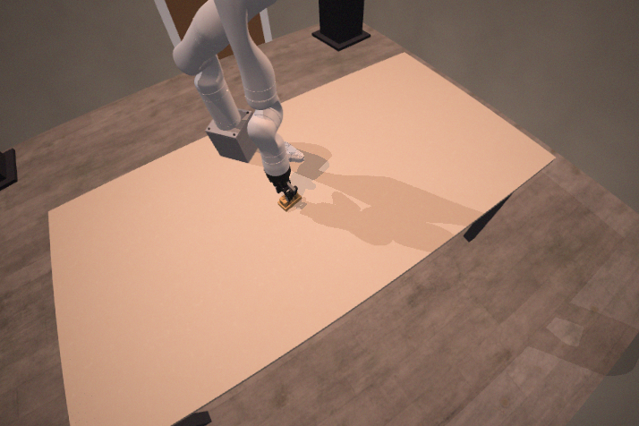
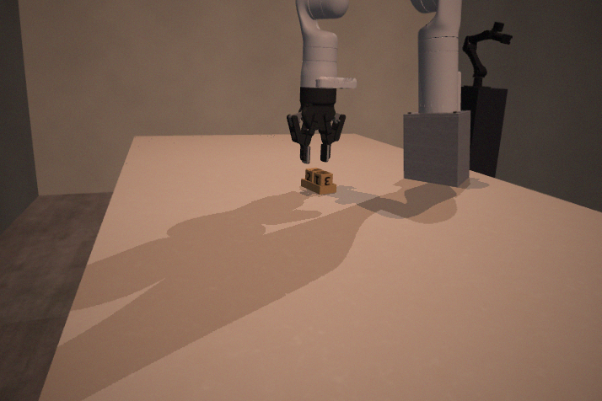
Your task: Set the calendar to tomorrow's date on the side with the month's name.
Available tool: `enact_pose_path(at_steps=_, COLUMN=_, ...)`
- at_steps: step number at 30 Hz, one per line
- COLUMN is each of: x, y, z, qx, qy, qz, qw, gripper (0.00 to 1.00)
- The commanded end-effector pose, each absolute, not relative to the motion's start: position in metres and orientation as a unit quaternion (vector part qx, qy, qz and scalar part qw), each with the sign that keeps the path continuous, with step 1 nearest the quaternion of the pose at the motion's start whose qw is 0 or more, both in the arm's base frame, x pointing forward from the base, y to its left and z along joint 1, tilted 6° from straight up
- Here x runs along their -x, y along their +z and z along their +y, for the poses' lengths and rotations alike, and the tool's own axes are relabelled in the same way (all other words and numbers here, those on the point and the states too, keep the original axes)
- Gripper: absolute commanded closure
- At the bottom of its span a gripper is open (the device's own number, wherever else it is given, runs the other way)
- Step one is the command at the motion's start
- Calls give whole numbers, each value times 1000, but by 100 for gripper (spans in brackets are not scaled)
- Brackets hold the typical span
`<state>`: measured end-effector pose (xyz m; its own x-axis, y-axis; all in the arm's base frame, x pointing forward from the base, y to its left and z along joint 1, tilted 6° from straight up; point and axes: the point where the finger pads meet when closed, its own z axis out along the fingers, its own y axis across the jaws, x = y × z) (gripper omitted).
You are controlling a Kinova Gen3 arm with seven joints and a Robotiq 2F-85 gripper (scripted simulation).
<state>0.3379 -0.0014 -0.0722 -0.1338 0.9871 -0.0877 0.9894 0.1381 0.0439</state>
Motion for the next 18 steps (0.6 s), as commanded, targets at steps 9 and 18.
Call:
enact_pose_path(at_steps=9, x=-339, y=-79, z=-2, qx=-660, qy=-12, qz=749, qw=48, gripper=54)
enact_pose_path(at_steps=18, x=-339, y=-78, z=-2, qx=-660, qy=-11, qz=749, qw=49, gripper=54)
